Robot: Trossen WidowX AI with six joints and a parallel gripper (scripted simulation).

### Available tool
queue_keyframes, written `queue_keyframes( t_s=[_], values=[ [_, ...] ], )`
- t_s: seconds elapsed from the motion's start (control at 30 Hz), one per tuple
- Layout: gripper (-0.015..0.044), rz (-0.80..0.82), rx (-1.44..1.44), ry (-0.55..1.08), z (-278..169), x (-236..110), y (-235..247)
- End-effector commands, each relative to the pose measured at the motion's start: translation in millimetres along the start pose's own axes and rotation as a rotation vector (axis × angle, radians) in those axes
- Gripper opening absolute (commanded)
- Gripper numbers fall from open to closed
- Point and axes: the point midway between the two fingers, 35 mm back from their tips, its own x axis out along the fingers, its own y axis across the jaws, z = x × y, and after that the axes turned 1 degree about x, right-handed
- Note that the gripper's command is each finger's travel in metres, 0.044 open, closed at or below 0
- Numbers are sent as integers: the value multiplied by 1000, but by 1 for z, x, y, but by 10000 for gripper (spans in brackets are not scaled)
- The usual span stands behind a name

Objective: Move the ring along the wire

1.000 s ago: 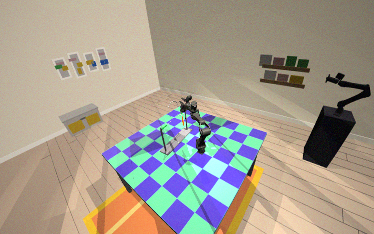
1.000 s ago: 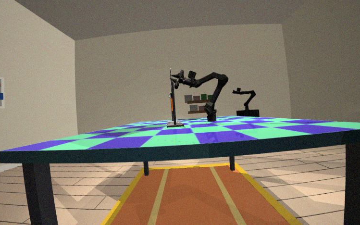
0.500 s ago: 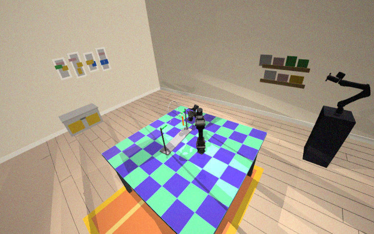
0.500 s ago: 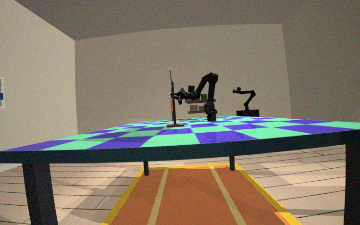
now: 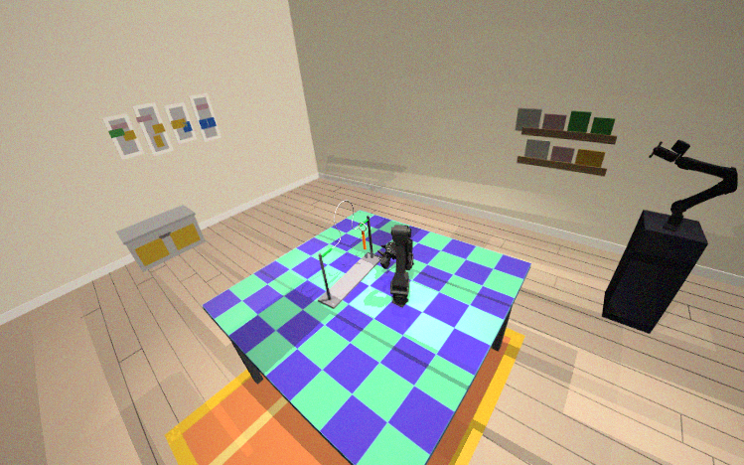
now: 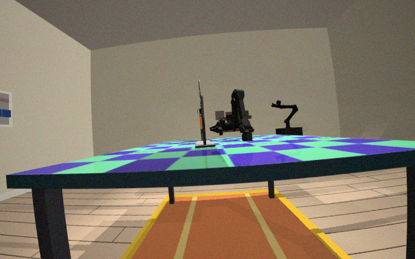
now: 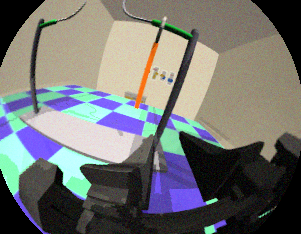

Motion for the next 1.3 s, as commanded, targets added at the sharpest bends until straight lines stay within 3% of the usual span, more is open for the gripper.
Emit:
queue_keyframes(
  t_s=[0.0,0.3,0.7,1.27],
  values=[
    [160,61,177,-6,-14,-19,36],
    [160,81,241,-10,-15,-25,48],
    [160,86,400,-62,32,22,33],
    [160,86,403,-65,34,39,31]
  ],
)
